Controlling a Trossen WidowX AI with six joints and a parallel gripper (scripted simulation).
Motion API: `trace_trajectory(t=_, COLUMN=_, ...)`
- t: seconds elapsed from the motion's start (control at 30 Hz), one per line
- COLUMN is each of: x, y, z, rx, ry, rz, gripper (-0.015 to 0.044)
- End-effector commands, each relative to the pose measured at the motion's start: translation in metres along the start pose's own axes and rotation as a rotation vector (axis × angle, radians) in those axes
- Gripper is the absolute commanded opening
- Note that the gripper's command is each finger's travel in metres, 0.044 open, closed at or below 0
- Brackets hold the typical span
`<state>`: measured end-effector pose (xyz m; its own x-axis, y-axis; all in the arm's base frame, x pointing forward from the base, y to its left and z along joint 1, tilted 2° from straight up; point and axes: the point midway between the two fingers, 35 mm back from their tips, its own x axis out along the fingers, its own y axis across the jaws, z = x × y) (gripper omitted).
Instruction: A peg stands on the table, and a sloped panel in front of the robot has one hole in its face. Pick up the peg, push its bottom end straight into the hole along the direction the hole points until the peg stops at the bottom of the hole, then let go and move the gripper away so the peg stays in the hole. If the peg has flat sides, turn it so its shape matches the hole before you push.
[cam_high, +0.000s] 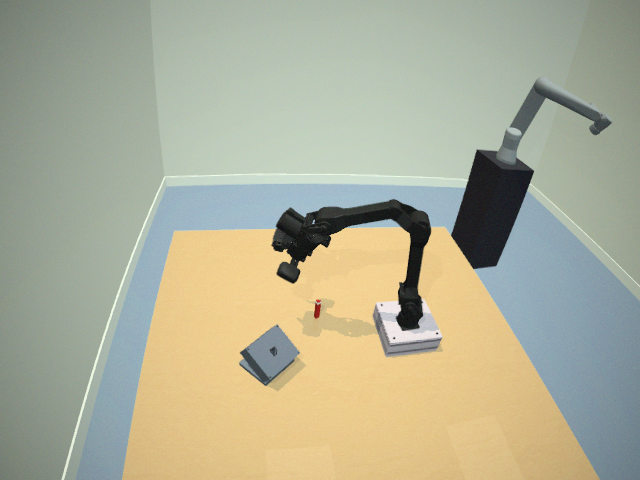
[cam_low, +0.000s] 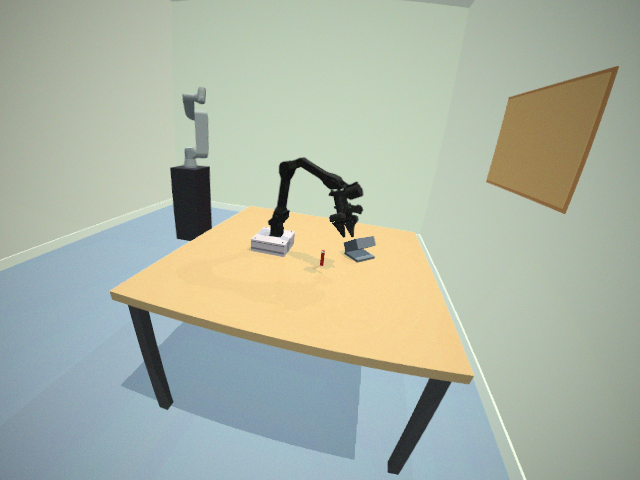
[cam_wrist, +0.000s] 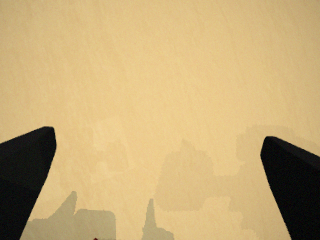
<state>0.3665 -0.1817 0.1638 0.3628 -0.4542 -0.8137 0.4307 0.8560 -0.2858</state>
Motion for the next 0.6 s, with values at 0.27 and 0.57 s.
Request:
trace_trajectory(t=0.27, x=0.017, y=0.014, z=-0.059, rx=-0.337, ry=0.195, rz=0.149, gripper=0.044)
trace_trajectory(t=0.57, x=0.02, y=0.022, z=-0.097, rx=-0.546, ry=0.298, rz=0.284, gripper=0.044)
